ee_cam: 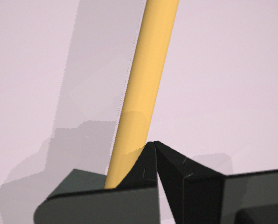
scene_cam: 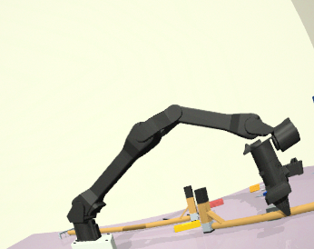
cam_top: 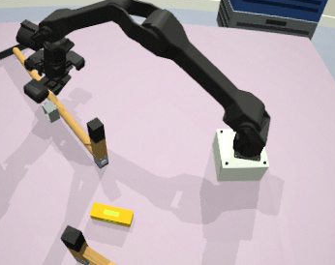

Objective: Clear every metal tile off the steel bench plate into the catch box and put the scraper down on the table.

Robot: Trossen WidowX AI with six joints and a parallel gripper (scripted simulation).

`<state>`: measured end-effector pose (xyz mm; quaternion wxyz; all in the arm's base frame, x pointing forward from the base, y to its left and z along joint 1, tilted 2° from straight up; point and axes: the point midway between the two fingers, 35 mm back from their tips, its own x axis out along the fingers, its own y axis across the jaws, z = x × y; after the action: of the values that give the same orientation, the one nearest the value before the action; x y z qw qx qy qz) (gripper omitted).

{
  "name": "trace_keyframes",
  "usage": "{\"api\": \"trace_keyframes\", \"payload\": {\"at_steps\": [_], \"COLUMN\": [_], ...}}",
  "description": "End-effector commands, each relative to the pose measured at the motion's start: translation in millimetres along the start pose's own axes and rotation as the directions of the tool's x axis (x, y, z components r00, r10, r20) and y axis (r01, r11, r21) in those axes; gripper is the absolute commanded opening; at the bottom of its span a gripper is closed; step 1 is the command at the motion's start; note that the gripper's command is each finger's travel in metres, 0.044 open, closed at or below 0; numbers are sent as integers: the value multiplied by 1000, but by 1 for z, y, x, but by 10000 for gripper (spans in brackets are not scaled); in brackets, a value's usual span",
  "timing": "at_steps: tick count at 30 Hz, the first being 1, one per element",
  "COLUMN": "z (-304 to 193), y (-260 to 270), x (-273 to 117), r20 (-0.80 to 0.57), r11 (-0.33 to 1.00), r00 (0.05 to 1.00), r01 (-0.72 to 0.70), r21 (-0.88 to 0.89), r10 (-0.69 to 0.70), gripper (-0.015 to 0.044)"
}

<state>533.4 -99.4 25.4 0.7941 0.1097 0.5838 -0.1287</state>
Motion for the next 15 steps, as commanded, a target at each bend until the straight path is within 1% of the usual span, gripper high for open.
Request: {"api": "trace_keyframes", "payload": {"at_steps": [1,15], "z": [-2,2], "y": [8,21], "x": [5,6], "r20": [-12,-11], "r11": [1000,1000], "r00": [1000,1000], "r01": [-6,-7], "r21": [-5,-5], "r10": [6,7], "gripper": [0,0]}}
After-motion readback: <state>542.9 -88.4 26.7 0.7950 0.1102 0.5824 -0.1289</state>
